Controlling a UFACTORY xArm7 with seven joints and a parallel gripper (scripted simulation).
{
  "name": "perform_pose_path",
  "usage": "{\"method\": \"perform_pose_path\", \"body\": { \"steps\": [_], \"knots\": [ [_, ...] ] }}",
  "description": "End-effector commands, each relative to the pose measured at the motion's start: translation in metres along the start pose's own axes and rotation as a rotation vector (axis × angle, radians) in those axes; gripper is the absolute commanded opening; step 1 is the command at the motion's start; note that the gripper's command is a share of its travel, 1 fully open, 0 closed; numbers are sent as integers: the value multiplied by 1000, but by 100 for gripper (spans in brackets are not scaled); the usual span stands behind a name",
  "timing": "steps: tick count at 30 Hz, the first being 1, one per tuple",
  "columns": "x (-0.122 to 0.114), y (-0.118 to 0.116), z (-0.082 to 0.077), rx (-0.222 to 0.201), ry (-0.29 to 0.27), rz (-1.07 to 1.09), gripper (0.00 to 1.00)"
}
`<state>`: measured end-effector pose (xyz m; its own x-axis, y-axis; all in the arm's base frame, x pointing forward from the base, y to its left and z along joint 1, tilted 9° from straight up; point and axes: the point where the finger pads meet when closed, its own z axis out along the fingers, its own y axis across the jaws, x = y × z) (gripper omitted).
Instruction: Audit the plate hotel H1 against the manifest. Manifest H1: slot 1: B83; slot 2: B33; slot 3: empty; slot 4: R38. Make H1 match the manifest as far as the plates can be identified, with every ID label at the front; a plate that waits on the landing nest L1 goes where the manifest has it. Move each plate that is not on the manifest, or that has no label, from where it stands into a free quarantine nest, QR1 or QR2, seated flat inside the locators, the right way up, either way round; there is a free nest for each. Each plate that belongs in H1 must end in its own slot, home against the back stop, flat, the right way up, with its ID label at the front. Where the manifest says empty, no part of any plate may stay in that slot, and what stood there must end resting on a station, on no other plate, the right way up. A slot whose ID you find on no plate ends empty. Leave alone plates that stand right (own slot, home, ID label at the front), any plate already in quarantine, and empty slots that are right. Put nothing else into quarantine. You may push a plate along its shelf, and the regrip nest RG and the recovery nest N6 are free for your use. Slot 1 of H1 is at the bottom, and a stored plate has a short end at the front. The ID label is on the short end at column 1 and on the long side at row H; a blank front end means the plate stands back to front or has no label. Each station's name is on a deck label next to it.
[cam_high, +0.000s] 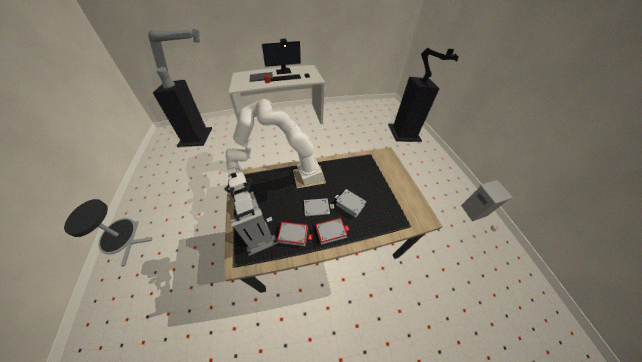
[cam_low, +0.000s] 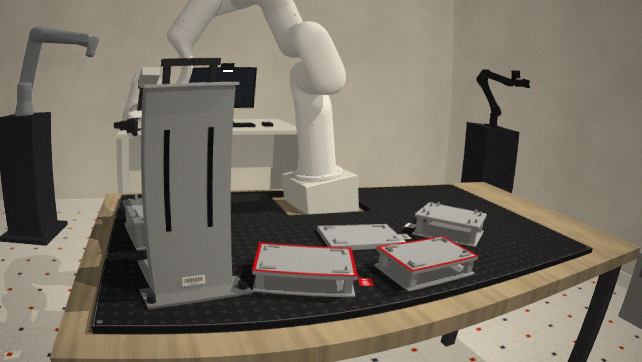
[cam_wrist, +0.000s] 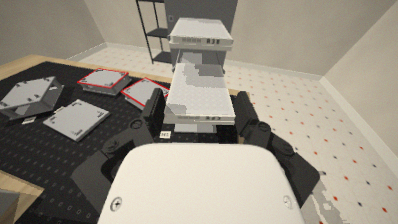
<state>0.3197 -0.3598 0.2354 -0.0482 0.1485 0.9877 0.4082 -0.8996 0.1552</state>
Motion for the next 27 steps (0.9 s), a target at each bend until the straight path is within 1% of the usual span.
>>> {"method": "perform_pose_path", "body": {
  "steps": [1, 7, 9, 24, 27],
  "knots": [
    [1, 1, -8, 0, 0, -4, 0],
    [1, 1, -18, 0, 0, -4, 0],
    [1, 1, -18, 0, 0, -4, 0],
    [1, 1, -43, 0, 0, -4, 0],
    [1, 1, -45, 0, 0, -4, 0]
  ]
}}
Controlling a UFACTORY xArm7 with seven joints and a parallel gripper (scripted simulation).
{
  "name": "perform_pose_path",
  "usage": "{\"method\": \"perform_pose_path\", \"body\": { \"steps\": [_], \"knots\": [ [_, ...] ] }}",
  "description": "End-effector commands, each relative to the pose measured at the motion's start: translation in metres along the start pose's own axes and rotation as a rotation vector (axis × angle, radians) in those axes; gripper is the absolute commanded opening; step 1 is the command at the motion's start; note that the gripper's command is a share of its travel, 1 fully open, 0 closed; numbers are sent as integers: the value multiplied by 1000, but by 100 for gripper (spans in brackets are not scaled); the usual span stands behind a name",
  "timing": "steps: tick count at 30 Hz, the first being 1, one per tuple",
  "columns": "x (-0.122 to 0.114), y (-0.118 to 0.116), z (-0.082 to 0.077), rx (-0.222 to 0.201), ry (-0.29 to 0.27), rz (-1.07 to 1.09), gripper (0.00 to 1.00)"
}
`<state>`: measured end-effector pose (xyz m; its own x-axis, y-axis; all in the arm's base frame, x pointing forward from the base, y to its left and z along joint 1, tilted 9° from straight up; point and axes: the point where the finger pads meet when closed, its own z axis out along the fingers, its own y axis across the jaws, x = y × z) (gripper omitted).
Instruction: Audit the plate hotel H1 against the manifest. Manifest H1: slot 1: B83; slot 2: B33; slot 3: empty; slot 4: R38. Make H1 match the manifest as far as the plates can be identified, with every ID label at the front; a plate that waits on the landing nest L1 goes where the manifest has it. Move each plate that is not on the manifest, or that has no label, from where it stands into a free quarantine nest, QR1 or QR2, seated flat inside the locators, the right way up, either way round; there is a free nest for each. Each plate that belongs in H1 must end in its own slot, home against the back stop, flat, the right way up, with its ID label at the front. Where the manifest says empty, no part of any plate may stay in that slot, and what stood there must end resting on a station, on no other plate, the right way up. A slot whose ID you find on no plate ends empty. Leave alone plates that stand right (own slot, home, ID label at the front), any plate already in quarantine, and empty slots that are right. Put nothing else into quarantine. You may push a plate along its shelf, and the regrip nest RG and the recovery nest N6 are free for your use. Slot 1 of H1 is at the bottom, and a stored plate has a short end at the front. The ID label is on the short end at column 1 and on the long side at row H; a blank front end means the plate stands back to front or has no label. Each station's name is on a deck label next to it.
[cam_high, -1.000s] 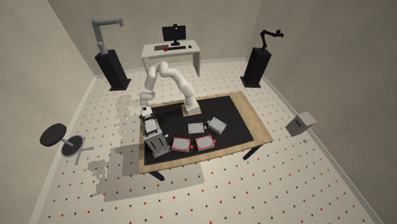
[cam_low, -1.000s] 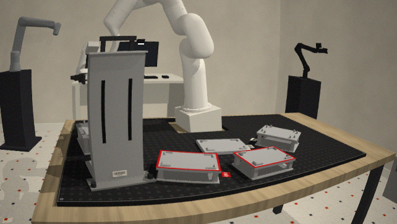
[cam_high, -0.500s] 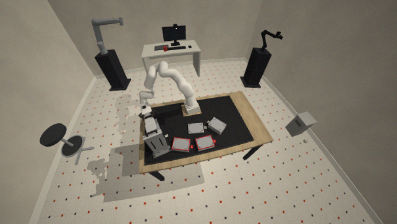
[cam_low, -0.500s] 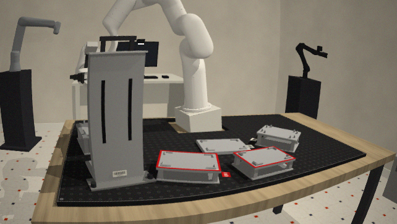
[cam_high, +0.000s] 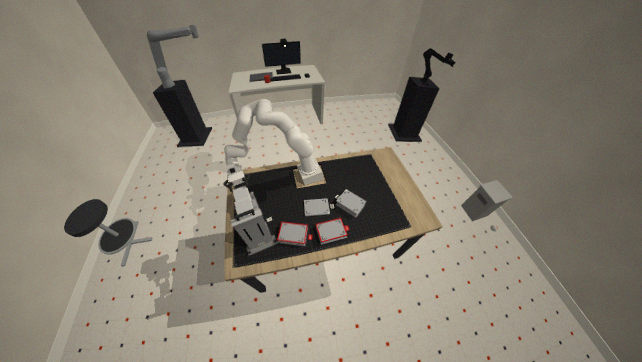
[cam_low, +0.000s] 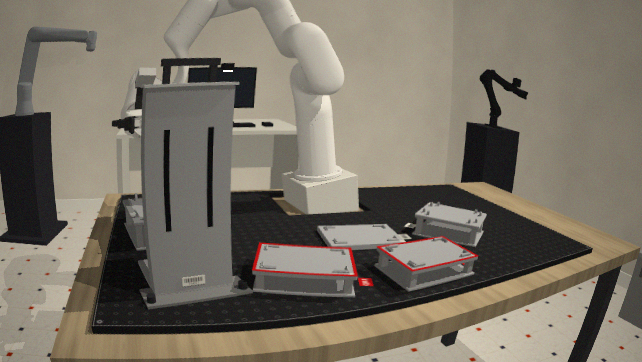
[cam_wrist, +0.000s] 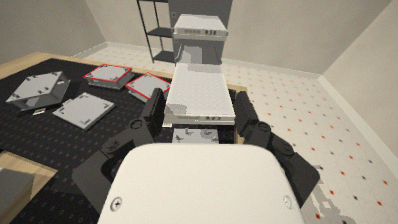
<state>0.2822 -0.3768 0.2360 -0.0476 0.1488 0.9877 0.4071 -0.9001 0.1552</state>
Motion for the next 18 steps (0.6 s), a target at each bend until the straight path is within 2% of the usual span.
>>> {"method": "perform_pose_path", "body": {
  "steps": [1, 18],
  "knots": [
    [1, 1, -6, 1, 0, -4, 0],
    [1, 1, -31, 1, 0, -4, 0]
  ]
}}
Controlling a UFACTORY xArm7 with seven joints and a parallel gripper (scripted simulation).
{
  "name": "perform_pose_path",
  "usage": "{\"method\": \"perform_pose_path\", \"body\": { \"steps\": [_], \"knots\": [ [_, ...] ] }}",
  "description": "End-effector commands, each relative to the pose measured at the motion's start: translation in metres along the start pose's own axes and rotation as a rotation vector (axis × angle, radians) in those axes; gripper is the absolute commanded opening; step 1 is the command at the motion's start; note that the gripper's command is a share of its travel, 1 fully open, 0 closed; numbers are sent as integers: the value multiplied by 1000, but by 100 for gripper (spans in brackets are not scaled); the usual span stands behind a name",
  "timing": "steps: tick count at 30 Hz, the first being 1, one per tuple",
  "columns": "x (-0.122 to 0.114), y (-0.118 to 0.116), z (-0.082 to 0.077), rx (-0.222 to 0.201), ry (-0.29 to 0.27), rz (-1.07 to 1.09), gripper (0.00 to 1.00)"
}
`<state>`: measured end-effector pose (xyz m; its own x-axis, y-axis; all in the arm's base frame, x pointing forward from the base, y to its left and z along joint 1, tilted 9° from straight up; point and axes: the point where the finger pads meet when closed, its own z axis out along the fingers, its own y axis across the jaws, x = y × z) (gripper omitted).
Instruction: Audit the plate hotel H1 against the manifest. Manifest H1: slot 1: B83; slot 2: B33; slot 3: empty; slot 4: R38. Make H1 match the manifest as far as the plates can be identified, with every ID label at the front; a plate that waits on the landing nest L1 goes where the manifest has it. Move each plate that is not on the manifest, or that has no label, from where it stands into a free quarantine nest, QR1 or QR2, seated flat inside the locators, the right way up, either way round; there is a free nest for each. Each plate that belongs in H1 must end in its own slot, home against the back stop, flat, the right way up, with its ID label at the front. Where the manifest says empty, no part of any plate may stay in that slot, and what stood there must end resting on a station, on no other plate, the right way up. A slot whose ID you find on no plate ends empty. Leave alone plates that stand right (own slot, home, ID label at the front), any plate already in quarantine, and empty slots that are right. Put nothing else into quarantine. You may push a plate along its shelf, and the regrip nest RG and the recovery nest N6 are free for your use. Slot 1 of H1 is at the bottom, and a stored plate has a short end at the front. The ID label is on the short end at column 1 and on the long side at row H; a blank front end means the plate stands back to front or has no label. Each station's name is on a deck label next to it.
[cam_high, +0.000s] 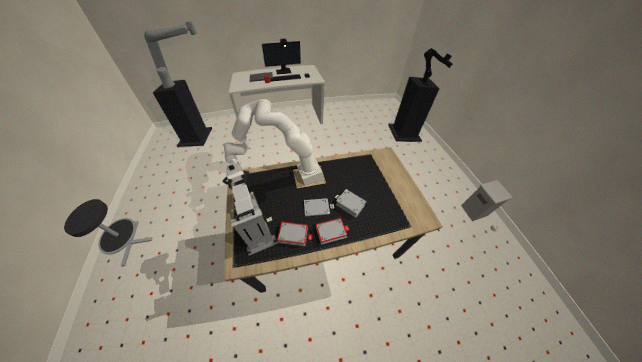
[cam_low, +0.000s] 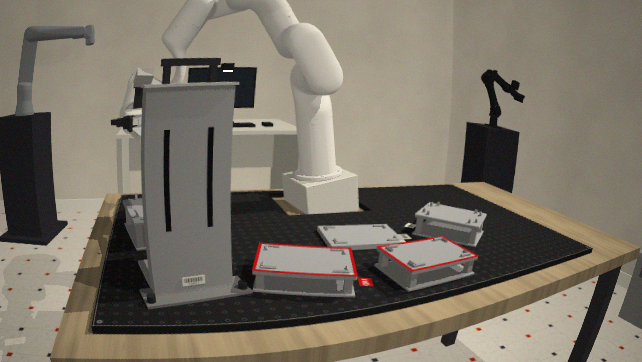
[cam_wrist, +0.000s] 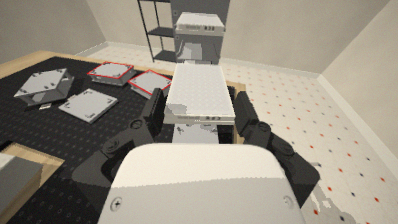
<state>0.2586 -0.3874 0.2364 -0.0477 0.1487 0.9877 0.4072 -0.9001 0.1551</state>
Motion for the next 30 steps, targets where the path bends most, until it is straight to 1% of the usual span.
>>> {"method": "perform_pose_path", "body": {
  "steps": [1, 13, 15, 18, 30],
  "knots": [
    [1, 1, -7, 1, 0, -4, 0],
    [1, 1, -27, 1, 0, -4, 0],
    [1, 1, -27, 1, 0, -4, 0],
    [1, 1, -31, 1, 0, -4, 0],
    [1, 1, -31, 1, 0, -4, 0]
  ]
}}
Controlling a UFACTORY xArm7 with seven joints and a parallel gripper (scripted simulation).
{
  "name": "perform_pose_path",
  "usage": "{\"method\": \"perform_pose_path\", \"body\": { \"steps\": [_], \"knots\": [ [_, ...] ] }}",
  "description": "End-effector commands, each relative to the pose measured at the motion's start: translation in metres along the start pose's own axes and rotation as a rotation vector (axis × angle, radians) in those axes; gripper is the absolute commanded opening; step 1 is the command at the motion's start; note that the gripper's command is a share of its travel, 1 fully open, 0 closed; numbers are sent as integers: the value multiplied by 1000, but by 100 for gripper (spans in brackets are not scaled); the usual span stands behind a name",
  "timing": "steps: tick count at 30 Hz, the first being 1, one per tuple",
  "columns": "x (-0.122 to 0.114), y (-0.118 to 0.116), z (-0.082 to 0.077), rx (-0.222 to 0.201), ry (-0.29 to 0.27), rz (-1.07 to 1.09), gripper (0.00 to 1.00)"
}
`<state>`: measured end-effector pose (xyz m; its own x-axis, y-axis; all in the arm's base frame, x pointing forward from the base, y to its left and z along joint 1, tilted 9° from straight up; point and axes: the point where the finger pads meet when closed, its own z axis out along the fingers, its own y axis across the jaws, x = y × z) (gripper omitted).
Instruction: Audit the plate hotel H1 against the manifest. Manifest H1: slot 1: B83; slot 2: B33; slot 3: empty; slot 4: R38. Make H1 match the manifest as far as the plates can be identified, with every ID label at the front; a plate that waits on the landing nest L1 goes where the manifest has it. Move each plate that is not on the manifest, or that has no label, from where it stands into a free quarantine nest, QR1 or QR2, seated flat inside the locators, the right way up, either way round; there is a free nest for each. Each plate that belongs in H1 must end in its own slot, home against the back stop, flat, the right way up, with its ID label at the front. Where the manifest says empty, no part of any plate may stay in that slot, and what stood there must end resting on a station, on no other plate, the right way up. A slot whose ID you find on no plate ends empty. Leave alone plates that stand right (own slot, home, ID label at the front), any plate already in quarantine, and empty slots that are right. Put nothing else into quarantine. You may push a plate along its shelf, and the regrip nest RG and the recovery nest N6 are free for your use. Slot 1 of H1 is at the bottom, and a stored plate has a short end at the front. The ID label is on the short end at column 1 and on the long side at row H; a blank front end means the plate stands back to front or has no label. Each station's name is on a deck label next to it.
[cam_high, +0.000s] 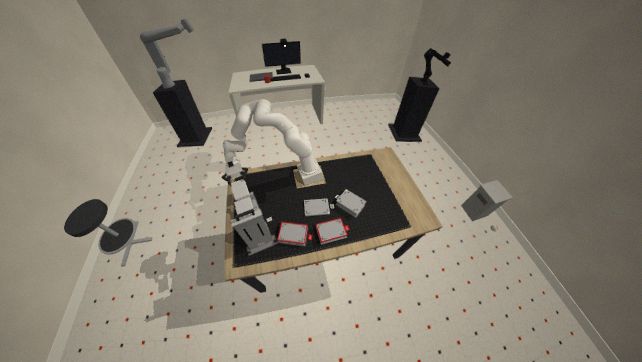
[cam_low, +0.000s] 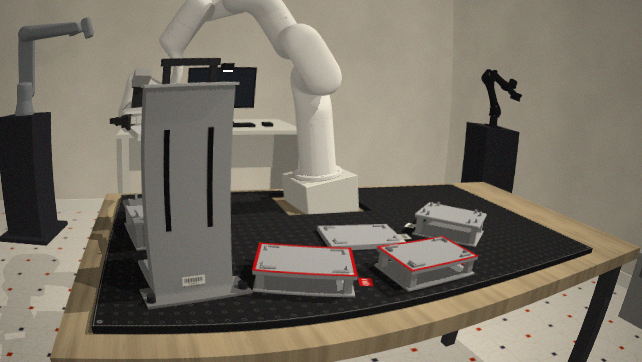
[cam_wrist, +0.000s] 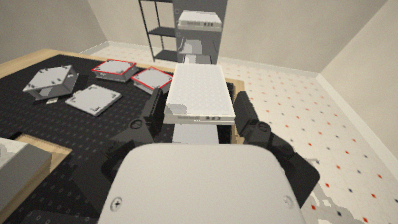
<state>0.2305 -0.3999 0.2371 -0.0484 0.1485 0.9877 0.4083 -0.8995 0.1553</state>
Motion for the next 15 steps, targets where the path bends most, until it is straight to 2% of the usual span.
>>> {"method": "perform_pose_path", "body": {
  "steps": [1, 15],
  "knots": [
    [1, 1, -1, 0, -1, -4, 0],
    [-19, 1, -1, 0, -1, -4, 0]
  ]
}}
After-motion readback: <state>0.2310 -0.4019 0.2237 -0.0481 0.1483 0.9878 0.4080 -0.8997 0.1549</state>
